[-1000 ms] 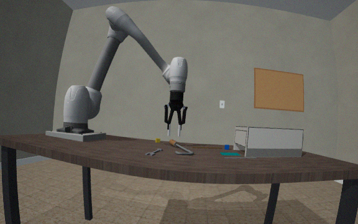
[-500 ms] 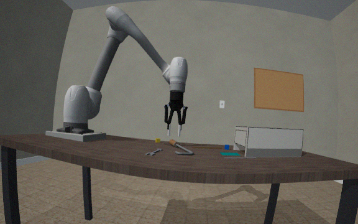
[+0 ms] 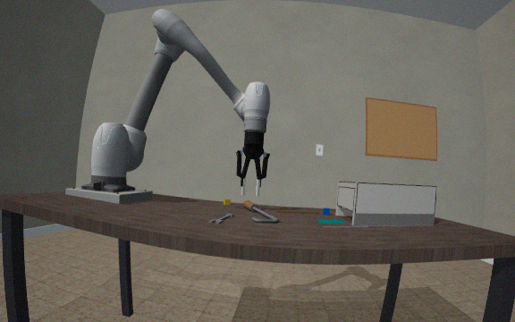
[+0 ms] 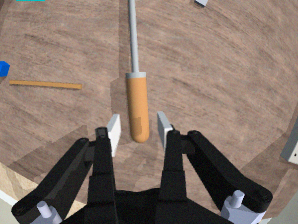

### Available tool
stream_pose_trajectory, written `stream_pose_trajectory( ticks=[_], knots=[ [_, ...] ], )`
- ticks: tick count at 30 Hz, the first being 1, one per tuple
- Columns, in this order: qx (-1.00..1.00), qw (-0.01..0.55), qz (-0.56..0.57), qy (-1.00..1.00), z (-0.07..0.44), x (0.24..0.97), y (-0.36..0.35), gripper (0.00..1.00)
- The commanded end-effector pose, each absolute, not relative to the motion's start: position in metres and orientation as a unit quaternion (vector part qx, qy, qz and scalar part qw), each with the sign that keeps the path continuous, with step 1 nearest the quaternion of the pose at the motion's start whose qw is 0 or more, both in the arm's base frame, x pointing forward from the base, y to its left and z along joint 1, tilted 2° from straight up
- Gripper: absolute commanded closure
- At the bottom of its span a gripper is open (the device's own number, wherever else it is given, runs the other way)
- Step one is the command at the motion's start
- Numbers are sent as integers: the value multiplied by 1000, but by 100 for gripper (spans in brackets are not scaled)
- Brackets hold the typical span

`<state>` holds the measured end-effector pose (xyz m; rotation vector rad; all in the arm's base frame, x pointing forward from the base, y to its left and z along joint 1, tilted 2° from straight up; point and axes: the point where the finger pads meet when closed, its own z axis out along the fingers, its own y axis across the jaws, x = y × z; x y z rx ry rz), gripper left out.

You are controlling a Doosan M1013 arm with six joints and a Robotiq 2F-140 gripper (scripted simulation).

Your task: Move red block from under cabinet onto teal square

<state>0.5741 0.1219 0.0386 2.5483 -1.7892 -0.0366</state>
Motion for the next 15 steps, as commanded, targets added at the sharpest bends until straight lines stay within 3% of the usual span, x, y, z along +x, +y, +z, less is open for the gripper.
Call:
stream_pose_trajectory(
  ticks=[1, 15],
  knots=[
    [820, 15, -9, -572, 36, 575, 119, 66],
    [820, 15, -9, -572, 30, 575, 119, 66]
  ],
)
